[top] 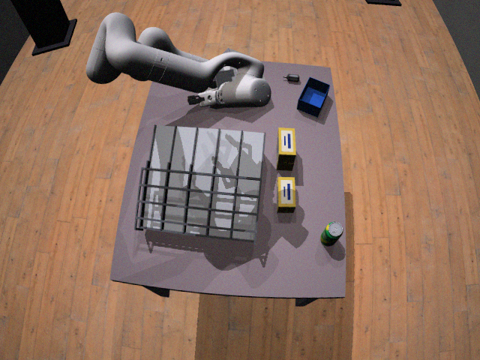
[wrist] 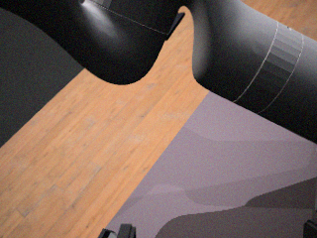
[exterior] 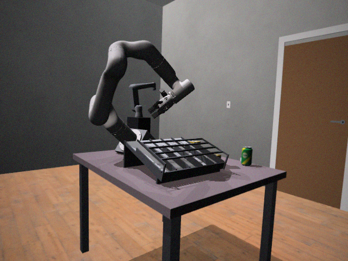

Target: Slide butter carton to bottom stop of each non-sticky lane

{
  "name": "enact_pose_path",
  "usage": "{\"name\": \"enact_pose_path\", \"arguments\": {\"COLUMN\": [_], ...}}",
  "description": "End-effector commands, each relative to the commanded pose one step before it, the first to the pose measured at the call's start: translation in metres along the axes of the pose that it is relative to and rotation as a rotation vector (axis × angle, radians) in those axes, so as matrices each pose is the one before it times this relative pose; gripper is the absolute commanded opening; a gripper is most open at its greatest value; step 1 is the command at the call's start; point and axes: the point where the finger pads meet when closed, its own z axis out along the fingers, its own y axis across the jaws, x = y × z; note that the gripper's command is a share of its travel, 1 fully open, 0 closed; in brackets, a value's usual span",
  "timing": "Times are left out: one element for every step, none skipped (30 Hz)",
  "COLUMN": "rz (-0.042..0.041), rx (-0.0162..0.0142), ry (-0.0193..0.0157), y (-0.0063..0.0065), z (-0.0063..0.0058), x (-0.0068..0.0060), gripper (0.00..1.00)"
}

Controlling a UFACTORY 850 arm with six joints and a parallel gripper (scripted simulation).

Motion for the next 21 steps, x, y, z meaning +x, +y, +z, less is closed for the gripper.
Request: {"name": "enact_pose_path", "arguments": {"rz": [0.00051, 0.0, 0.0, 0.0, 0.0, 0.0, 0.0, -0.00011, 0.0, 0.0, 0.0, 0.0, 0.0, 0.0, 0.0, 0.0, 0.0, 0.0, 0.0, 0.0, 0.0], "rx": [-0.0008, 0.0, 0.0, 0.0, 0.0, 0.0, 0.0, 0.00023, 0.0, 0.0, 0.0, 0.0, 0.0, 0.0, 0.0, 0.0, 0.0, 0.0, 0.0, 0.0, 0.0], "ry": [-0.00088, 0.0, 0.0, 0.0, 0.0, 0.0, 0.0, 0.00021, 0.0, 0.0, 0.0, 0.0, 0.0, 0.0, 0.0, 0.0, 0.0, 0.0, 0.0, 0.0, 0.0], "y": [-0.00032, 0.0, 0.0, 0.0, 0.0, 0.0, 0.0, 0.01424, 0.00001, 0.00026, 0.00112, 0.00023, 0.0, 0.0, 0.0, 0.0, 0.0, 0.0, 0.0, 0.0, 0.0], "z": [-0.00079, 0.0, 0.0, 0.0, 0.0, 0.0, 0.0, -0.0636, -0.00005, -0.00125, -0.00499, -0.00097, 0.0, 0.0, 0.0, 0.0, 0.0, 0.0, 0.0, 0.0, 0.0], "x": [0.00033, 0.0, 0.0, 0.0, 0.0, 0.0, 0.0, -0.02536, -0.00002, -0.00049, -0.00199, -0.00039, 0.0, 0.0, 0.0, 0.0, 0.0, 0.0, 0.0, 0.0, 0.0], "gripper": [1.0, 1.0, 1.0, 1.0, 1.0, 1.0, 1.0, 1.0, 1.0, 1.0, 1.0, 1.0, 1.0, 1.0, 1.0, 1.0, 1.0, 1.0, 1.0, 1.0, 1.0]}}
